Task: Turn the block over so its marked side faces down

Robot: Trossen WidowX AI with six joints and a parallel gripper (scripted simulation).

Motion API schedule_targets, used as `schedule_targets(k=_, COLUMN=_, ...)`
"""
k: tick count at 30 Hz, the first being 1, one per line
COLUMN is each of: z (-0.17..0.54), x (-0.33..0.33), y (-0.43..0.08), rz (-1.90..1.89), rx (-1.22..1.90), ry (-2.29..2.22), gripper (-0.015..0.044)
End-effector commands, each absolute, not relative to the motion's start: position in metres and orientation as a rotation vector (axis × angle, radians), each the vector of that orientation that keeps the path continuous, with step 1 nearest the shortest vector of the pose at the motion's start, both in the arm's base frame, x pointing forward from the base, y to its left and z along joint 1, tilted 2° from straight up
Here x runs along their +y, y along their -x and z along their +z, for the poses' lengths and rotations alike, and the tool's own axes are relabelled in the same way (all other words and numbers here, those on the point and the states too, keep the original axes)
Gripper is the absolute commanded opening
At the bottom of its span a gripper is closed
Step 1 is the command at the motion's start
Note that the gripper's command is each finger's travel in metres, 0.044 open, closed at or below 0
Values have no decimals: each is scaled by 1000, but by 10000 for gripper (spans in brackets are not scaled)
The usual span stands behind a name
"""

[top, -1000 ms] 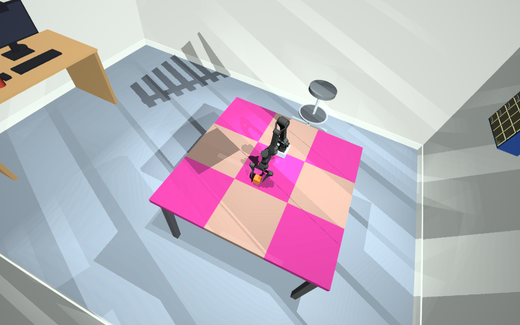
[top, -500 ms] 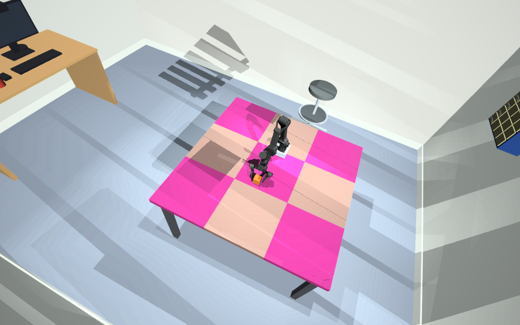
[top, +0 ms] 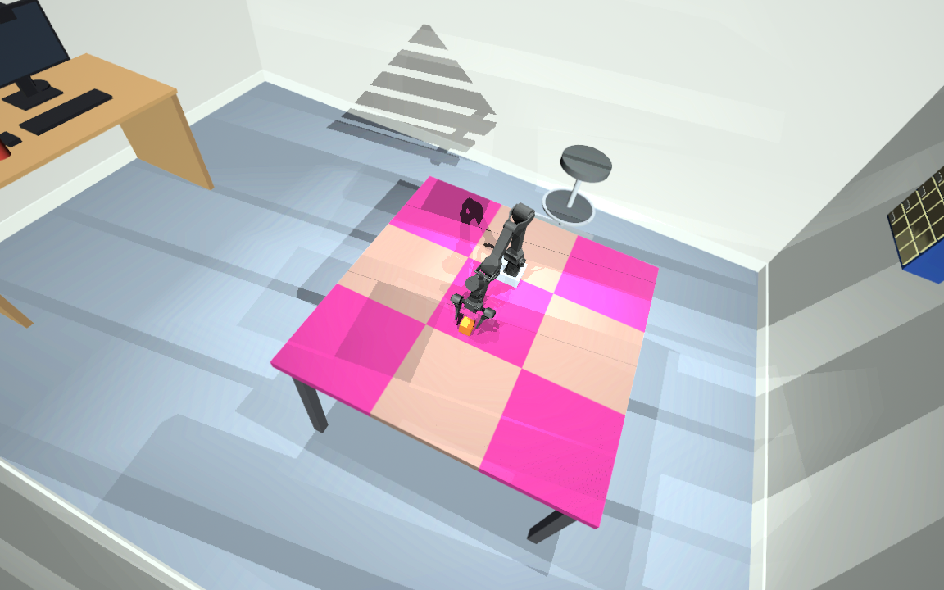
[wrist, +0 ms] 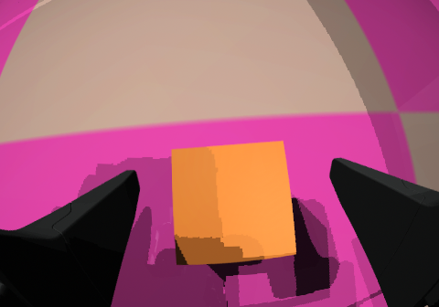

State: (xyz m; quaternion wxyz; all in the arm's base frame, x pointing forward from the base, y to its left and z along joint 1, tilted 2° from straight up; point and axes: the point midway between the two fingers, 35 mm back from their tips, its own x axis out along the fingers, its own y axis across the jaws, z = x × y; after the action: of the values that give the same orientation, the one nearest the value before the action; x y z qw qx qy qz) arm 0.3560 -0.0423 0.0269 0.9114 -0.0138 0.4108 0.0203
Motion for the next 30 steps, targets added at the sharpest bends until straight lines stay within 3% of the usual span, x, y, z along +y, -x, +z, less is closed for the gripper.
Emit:
schedule_targets(k=1, z=81, x=-38, y=-331, rz=39, rx=1025, ry=65, gripper=440)
schedule_targets(k=15, z=81, x=-38, y=-331, rz=39, rx=1030, ry=64, gripper=440)
schedule_targets(k=30, z=102, x=-35, y=-365, rz=23, rx=1511, ry=69, gripper=440)
